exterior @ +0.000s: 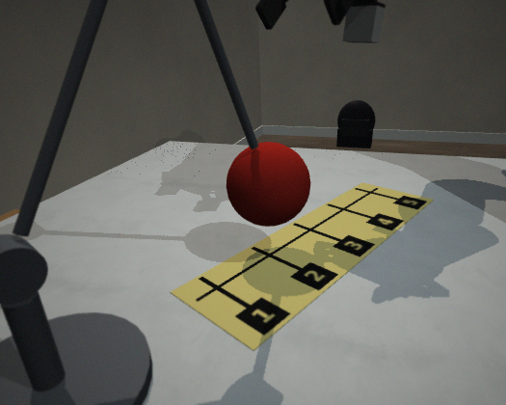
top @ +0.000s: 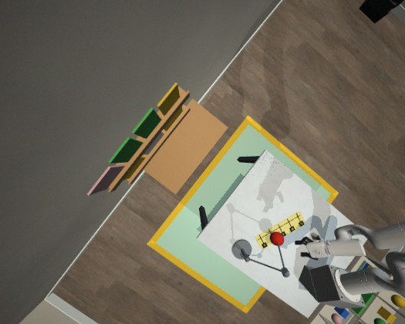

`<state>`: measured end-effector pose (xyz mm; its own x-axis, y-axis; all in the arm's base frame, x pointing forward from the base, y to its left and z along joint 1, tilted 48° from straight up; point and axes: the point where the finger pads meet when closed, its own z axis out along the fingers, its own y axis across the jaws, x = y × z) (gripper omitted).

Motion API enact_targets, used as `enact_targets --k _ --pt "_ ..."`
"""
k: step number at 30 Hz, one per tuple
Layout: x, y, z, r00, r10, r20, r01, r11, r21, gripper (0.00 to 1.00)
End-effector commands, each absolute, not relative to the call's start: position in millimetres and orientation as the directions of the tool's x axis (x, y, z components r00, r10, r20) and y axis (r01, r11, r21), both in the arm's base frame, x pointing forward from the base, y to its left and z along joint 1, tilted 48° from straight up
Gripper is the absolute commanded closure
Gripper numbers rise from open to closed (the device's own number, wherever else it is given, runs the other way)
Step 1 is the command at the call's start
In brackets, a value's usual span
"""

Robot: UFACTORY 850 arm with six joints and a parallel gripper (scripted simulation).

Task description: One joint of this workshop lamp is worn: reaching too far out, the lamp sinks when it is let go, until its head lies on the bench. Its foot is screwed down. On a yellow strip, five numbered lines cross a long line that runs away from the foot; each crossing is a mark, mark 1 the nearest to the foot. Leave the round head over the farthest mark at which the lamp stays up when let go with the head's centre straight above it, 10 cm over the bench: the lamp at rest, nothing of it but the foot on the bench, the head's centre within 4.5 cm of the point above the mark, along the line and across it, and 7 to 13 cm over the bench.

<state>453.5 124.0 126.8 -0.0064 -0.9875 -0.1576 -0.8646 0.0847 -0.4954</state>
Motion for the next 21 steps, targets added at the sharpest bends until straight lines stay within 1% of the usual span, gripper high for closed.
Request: enact_targets --k 1,16,21 --pt "453.8 124.4 127.2 -0.006 -0.987 -0.158 -0.864 0.084 -0.496 0.00" --pt "459.8 151.5 120.4 -0.112 -0.993 0.024 -0.864 0.085 -0.496 0.00" --pt "459.8 151.5 120.4 -0.112 -0.993 0.024 -0.864 0.085 -0.496 0.00"
